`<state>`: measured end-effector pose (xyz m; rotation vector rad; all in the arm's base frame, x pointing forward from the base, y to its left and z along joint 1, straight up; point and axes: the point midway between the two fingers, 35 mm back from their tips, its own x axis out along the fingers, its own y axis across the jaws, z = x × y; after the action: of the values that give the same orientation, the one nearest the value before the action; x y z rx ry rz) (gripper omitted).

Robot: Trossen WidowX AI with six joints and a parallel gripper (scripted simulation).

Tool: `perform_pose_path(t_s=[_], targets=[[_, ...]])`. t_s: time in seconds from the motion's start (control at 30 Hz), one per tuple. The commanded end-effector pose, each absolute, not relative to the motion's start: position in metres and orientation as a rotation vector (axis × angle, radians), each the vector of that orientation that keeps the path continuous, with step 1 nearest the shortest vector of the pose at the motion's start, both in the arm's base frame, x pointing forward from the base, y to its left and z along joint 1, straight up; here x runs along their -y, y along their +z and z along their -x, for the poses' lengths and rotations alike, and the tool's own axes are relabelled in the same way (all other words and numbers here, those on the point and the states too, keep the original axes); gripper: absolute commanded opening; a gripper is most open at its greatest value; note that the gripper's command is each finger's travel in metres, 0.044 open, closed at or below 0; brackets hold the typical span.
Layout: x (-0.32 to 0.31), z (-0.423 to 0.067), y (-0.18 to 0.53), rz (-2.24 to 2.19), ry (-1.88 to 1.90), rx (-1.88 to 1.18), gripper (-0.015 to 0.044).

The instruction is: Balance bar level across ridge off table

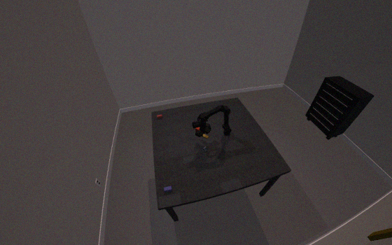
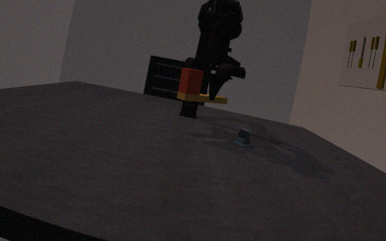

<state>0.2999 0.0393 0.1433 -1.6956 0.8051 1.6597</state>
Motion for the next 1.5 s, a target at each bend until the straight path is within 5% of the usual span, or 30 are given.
perform_pose_path(t_s=[0.0, 1.47], targets=[[-0.055, -0.304, 0.147, 1.697, 1.648, -0.799, 0.0], [-0.19, -0.294, 0.14, 1.662, 1.628, -0.81, 0.0]])
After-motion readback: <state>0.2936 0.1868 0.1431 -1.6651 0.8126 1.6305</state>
